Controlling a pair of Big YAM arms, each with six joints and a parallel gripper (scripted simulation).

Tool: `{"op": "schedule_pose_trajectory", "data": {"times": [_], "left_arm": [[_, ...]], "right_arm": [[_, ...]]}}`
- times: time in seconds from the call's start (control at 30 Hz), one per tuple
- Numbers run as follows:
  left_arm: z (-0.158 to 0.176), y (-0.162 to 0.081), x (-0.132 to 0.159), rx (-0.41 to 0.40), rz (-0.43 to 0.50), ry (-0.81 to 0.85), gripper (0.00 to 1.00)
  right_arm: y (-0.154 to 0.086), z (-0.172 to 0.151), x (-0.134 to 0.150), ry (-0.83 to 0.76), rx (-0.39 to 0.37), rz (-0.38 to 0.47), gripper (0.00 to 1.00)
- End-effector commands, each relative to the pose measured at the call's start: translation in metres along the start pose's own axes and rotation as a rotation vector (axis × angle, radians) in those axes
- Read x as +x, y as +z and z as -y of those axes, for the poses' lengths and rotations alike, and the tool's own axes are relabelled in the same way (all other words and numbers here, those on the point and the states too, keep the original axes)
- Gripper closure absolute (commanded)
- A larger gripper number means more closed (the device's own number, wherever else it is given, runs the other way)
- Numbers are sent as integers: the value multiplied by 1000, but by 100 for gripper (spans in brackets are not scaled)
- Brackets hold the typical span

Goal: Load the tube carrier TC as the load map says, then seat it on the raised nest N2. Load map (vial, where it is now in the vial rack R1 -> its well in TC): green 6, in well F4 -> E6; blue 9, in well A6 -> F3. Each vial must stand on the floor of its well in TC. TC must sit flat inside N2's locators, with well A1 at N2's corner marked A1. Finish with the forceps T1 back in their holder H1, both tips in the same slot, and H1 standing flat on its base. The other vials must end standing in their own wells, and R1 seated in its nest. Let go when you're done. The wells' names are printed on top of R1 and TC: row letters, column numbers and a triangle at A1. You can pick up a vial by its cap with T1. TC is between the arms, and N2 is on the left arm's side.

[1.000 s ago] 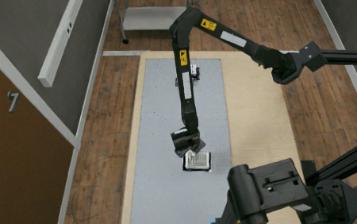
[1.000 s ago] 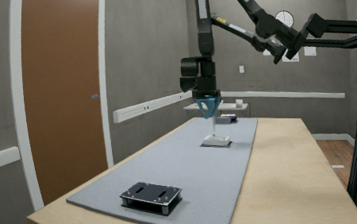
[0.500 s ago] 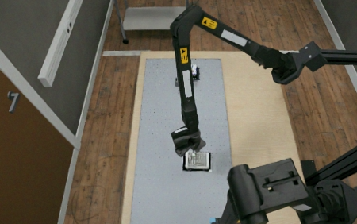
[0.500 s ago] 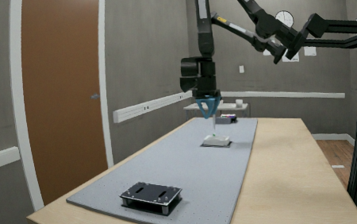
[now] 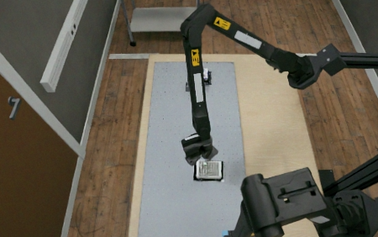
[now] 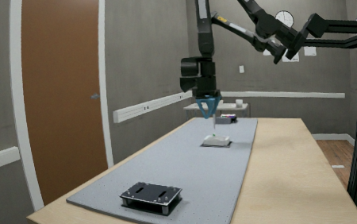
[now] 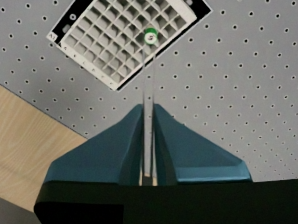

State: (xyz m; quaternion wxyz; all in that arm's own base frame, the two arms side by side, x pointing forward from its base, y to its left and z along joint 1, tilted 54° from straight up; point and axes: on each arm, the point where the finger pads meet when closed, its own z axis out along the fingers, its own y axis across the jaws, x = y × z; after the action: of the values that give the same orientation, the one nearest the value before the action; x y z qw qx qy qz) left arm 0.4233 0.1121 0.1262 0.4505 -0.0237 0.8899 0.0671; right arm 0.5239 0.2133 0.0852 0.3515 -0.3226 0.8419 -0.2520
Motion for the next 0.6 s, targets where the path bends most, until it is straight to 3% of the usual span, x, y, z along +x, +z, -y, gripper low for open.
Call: {"op": "schedule_pose_trajectory", "data": {"times": [0.0,0.57], "left_arm": [[0,0,0,1,2,4,0],[0,0,0,1,2,4,0]], "right_arm": [[-4,12,-1,28,13,9,92],[-3,15,0,26,15,10,93]]}}
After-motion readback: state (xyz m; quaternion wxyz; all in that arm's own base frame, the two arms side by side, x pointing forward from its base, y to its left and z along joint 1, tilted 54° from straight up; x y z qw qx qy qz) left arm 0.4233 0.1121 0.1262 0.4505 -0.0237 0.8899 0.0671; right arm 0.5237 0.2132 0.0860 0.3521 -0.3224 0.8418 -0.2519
